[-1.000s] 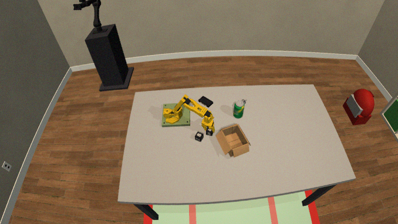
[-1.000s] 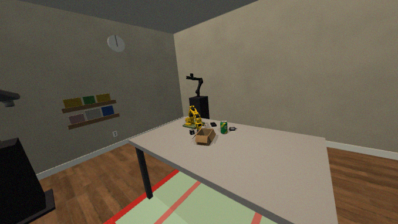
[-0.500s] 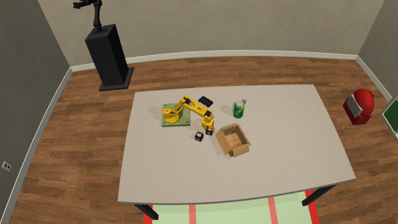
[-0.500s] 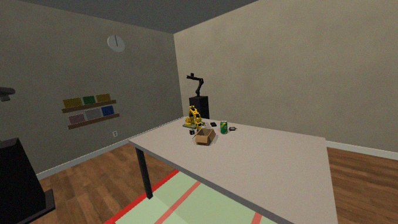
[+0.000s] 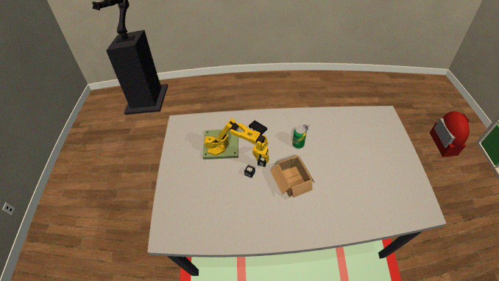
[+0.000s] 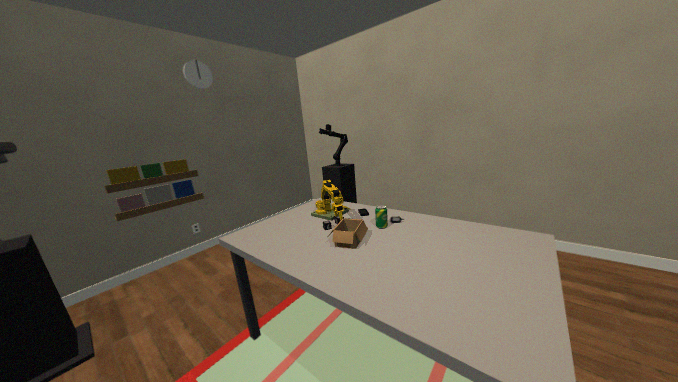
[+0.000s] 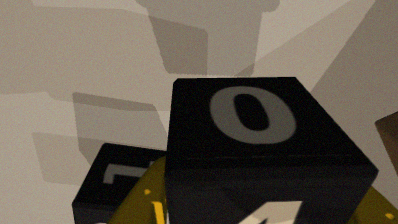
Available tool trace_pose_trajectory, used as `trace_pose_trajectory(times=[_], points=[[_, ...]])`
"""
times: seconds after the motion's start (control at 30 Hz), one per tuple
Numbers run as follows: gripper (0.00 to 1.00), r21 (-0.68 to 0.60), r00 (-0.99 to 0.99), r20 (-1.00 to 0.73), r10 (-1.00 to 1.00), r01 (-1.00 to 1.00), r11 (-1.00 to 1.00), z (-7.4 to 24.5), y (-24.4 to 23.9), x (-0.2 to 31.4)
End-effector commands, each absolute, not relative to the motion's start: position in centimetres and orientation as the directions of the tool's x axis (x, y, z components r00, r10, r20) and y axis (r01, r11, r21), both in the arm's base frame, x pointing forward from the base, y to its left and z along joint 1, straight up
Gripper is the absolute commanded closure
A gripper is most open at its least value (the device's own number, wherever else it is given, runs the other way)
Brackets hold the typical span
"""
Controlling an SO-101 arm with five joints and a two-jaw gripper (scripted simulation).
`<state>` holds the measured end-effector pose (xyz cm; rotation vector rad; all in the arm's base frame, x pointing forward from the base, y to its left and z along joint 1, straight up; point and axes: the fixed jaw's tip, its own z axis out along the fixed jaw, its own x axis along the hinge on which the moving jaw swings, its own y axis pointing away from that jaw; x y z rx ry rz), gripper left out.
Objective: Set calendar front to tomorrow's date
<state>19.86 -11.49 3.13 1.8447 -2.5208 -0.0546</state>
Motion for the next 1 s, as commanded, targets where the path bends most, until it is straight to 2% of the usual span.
trace_pose_trajectory(times=[0.0, 0.5, 0.73, 0.8, 0.97], points=[[1.0, 0.01, -0.303, -0.002, -0.953, -0.953, 0.303, 4.5, -11.7, 20.1], [1.0, 0.011, -0.257, -0.002, -0.966, -0.966, 0.257, 4.7, -10.6, 20.6], [1.0, 0.012, -0.07, -0.002, -0.998, -0.997, 0.07, 4.6, -6.3, 22.2], [1.0, 0.012, -0.07, -0.002, -0.998, -0.997, 0.07, 4.6, -6.3, 22.2], [1.0, 0.014, 0.141, -0.003, -0.99, -0.99, -0.141, 4.6, -1.3, 22.9]])
